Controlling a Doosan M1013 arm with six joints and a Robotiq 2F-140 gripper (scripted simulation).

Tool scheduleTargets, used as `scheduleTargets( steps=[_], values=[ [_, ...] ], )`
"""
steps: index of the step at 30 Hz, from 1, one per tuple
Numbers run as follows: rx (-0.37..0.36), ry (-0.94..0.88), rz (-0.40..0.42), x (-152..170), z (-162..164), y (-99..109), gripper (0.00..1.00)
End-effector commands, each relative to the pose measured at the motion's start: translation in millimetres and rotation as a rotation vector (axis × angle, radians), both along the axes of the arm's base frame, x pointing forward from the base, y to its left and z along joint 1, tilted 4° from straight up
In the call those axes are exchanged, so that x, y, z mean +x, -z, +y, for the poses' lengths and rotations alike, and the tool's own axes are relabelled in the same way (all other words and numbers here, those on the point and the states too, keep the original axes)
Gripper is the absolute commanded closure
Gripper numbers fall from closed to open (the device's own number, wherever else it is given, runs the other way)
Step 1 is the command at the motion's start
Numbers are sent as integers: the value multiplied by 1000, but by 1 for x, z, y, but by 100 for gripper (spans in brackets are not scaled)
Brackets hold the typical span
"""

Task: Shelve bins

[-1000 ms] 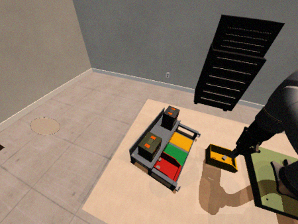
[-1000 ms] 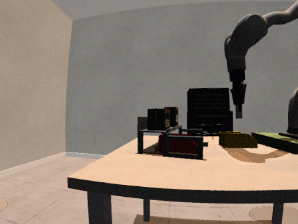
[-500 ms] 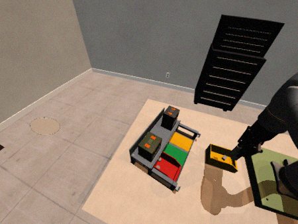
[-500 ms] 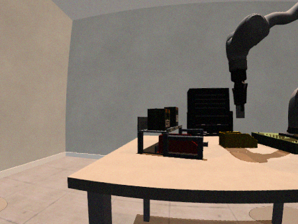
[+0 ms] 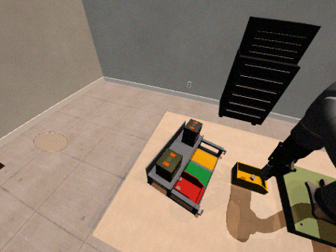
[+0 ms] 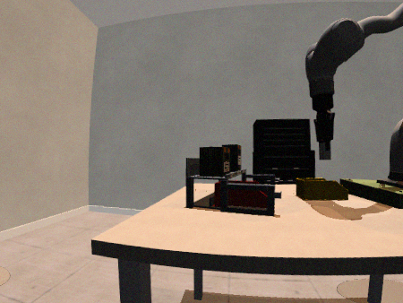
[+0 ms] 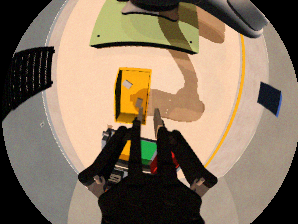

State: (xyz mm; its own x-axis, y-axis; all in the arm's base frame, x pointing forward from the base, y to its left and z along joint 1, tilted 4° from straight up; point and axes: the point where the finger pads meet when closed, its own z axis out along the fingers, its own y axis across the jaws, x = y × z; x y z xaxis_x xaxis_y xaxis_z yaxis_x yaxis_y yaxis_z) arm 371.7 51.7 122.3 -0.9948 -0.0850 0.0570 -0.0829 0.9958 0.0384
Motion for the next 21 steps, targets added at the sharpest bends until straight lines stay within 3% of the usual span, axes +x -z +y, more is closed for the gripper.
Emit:
scheduleTargets(
  steps=[1, 21],
  values=[
    [0, 0, 0, 0, 0, 0, 76],
    [0, 0, 0, 0, 0, 2, 76]
  ],
)
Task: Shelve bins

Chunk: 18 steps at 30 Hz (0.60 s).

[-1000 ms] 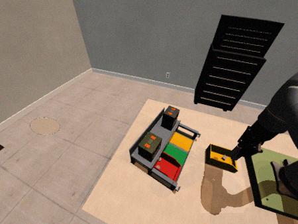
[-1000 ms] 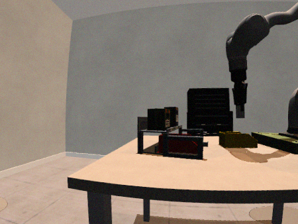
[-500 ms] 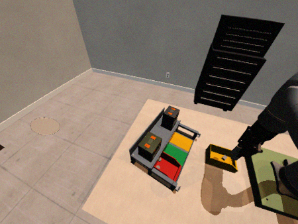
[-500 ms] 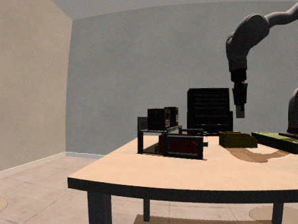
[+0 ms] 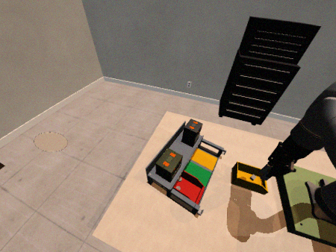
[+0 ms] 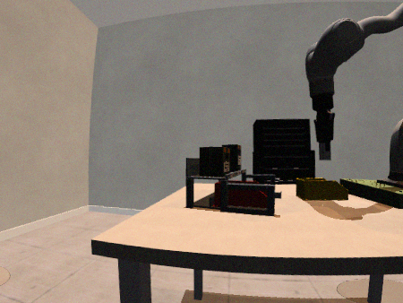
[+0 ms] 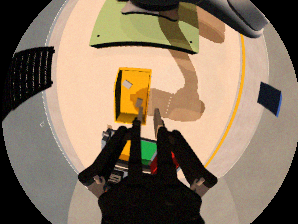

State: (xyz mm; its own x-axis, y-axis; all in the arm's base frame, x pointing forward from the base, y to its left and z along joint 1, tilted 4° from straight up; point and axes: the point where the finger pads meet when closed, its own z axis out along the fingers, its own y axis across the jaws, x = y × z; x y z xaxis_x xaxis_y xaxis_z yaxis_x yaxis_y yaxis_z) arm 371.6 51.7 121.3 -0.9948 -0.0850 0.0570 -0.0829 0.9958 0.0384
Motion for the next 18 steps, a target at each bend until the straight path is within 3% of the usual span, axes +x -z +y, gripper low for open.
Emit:
scheduleTargets(
  steps=[1, 18],
  values=[
    [0, 0, 0, 0, 0, 1, 76],
    [0, 0, 0, -1, 0, 21, 76]
  ],
)
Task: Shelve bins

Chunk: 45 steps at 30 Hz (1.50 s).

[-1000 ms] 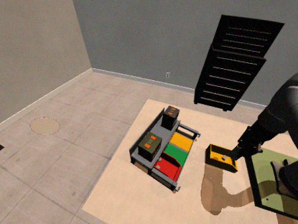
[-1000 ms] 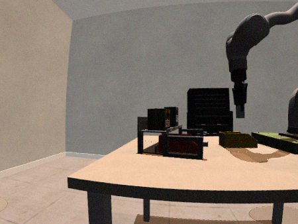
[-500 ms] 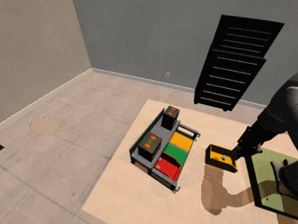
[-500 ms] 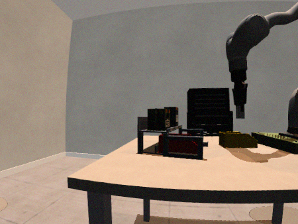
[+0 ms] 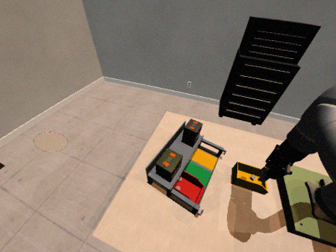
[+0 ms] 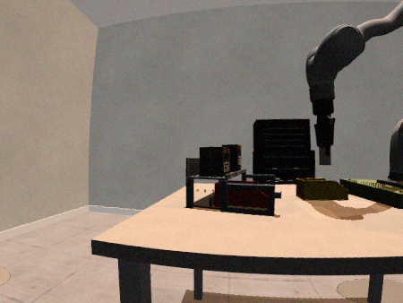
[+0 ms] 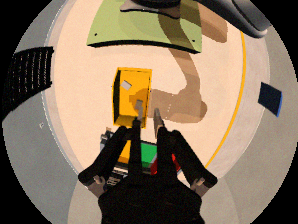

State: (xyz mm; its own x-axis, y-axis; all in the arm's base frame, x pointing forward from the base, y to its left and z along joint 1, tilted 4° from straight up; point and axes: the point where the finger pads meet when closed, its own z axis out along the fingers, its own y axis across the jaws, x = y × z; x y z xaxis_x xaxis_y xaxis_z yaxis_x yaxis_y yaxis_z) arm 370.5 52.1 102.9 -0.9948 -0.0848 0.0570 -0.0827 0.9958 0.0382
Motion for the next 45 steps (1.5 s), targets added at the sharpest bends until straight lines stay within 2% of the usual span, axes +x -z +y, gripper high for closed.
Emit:
scheduleTargets(
  steps=[1, 16, 25, 45],
  values=[
    [0, 0, 0, 0, 0, 3, 76],
    [0, 0, 0, -2, 1, 33, 76],
    [0, 0, 0, -2, 1, 42, 76],
    [0, 0, 0, -3, 1, 47, 76]
  ],
)
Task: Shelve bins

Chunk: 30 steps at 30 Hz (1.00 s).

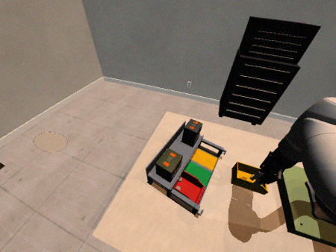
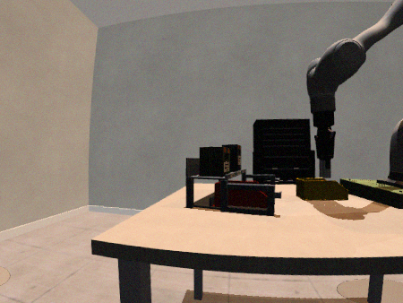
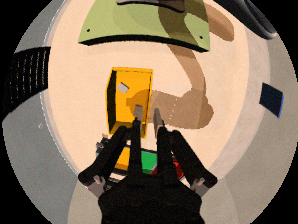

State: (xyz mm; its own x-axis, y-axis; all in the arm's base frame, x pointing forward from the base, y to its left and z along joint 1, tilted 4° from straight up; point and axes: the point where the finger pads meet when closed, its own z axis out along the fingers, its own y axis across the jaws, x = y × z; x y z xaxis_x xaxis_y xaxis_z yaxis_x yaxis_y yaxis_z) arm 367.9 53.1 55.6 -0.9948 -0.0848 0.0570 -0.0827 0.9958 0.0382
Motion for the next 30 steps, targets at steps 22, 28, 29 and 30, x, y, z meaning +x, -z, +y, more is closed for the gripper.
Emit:
scheduleTargets(
  steps=[22, 28, 29, 30],
  values=[
    [0, 0, 0, 0, 0, 2, 76],
    [0, 0, 0, 0, 0, 5, 76],
    [0, 0, 0, 0, 0, 6, 76],
    [0, 0, 0, 0, 0, 7, 76]
  ],
)
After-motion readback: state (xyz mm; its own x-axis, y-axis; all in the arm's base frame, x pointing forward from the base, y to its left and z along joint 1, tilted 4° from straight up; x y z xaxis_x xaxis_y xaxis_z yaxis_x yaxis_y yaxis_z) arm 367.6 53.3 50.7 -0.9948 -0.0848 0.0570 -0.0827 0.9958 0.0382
